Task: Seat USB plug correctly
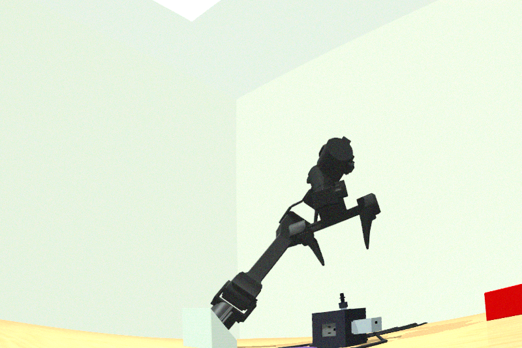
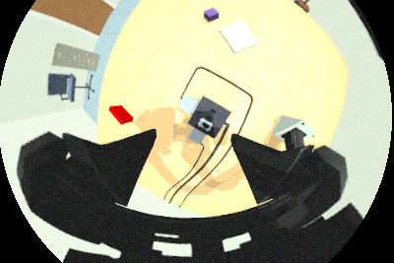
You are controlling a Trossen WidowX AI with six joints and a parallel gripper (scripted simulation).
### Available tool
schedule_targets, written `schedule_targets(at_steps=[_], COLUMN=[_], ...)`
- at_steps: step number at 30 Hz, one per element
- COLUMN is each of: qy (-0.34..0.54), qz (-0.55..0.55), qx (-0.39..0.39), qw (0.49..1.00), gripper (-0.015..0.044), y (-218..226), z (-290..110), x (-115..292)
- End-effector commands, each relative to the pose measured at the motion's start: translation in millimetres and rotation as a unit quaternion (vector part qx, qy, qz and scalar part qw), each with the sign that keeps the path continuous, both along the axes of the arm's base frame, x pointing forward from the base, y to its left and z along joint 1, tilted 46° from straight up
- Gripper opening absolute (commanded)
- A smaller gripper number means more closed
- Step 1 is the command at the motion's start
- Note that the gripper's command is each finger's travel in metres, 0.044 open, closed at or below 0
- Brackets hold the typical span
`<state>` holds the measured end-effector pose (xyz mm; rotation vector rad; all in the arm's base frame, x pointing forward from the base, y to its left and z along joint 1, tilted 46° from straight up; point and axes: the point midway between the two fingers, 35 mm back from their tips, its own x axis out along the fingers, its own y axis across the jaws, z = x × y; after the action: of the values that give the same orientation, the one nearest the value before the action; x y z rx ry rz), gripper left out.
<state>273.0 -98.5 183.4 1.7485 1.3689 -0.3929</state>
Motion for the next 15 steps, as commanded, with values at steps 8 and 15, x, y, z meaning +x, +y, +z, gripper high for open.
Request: schedule_targets(at_steps=[8,15], qy=[0.214,0.214], qz=[-0.057,-0.057], qx=[0.069,0.069], qw=[0.973,0.973], gripper=[0.0440,0.0440], y=[36.7,36.9], z=[-31.0,-30.2], x=[-0.9,-1.0])
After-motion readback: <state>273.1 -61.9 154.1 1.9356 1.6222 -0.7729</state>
